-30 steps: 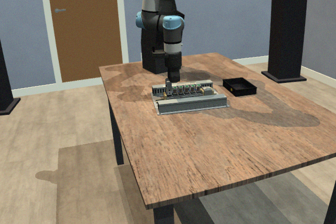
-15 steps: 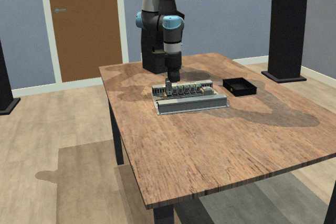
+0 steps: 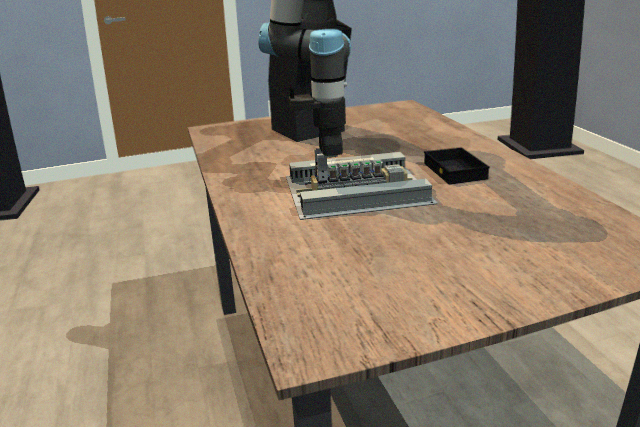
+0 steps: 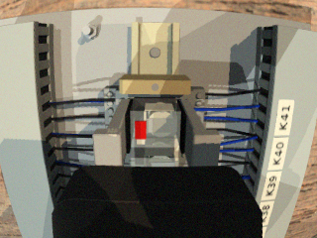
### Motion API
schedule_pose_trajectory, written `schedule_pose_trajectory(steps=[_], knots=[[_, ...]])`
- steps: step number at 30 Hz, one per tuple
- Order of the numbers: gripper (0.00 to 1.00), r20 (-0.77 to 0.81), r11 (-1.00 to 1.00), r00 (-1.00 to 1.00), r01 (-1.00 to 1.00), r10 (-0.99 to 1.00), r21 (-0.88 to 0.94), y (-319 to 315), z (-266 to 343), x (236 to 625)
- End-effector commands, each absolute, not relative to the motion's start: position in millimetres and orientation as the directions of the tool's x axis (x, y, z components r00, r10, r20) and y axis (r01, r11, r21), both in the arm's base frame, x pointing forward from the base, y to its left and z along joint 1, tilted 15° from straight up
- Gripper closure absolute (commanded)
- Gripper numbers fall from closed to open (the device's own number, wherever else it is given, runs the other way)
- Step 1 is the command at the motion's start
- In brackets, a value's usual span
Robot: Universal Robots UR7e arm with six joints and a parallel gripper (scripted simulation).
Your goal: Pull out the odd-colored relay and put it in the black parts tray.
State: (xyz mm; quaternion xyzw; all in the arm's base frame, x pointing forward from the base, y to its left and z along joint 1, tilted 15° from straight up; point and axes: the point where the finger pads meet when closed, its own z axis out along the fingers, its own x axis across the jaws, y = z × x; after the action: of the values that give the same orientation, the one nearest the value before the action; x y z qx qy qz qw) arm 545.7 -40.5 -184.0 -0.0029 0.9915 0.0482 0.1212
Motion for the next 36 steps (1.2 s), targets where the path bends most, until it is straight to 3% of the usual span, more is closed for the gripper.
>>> schedule_pose_trajectory(steps=[1, 36], knots=[[1.00, -0.256, 0.995, -0.967, -0.018, 0.007, 0.094, -40.8, -183.3, 545.9], [1.00, -0.303, 0.995, -0.953, -0.018, 0.012, 0.094, -40.8, -183.5, 544.4]])
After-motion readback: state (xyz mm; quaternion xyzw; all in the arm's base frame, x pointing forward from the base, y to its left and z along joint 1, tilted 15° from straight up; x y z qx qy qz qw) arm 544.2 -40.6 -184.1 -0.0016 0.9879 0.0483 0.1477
